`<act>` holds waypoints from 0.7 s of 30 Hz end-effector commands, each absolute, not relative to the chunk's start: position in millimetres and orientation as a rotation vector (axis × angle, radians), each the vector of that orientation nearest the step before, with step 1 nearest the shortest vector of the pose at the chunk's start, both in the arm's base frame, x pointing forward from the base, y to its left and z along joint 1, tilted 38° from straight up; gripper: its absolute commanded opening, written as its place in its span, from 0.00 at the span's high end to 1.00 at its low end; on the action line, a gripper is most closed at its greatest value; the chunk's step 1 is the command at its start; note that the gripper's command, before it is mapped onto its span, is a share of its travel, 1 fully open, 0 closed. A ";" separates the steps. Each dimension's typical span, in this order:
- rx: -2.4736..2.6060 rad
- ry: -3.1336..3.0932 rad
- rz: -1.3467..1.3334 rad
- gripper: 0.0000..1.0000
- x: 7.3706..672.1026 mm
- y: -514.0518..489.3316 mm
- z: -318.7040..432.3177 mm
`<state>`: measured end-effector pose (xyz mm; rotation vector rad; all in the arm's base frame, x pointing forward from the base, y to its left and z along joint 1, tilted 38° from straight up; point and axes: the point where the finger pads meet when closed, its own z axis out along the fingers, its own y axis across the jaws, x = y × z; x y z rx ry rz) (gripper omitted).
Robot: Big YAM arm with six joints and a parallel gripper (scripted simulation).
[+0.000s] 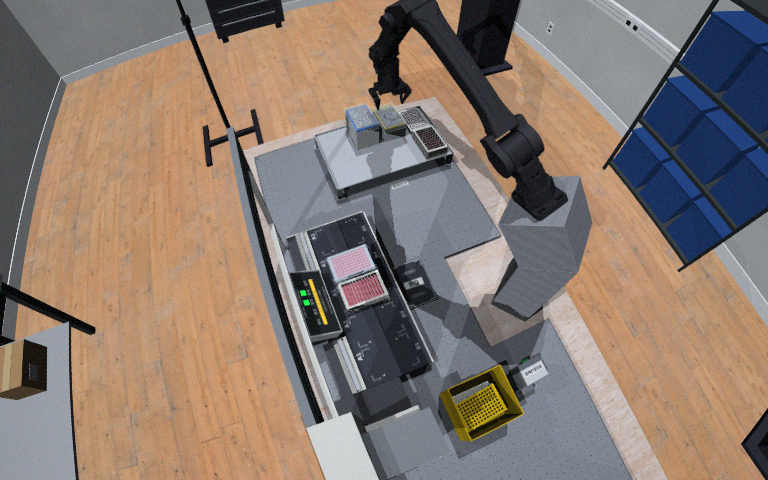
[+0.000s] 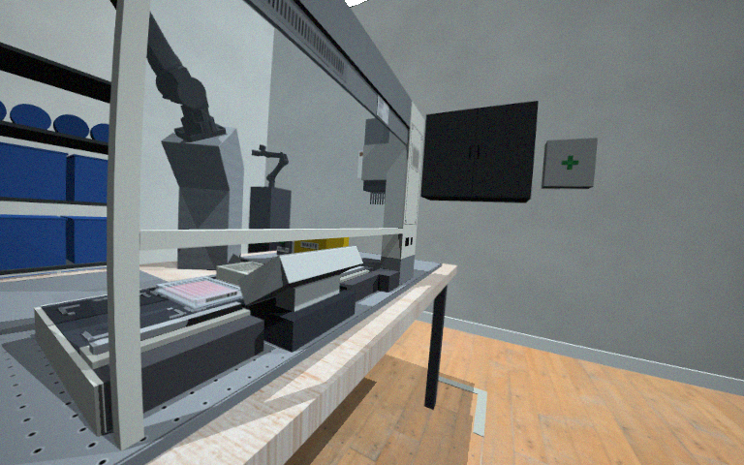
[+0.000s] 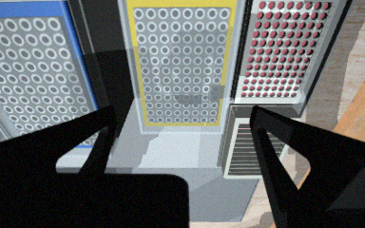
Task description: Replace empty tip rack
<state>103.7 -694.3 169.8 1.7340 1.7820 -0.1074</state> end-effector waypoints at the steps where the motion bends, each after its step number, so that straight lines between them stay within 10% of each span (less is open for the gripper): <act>1: 1.697 1.756 -0.147 0.01 114.5 -713.4 186.9; 21: 1.699 1.757 -0.144 0.01 126.3 -727.2 161.2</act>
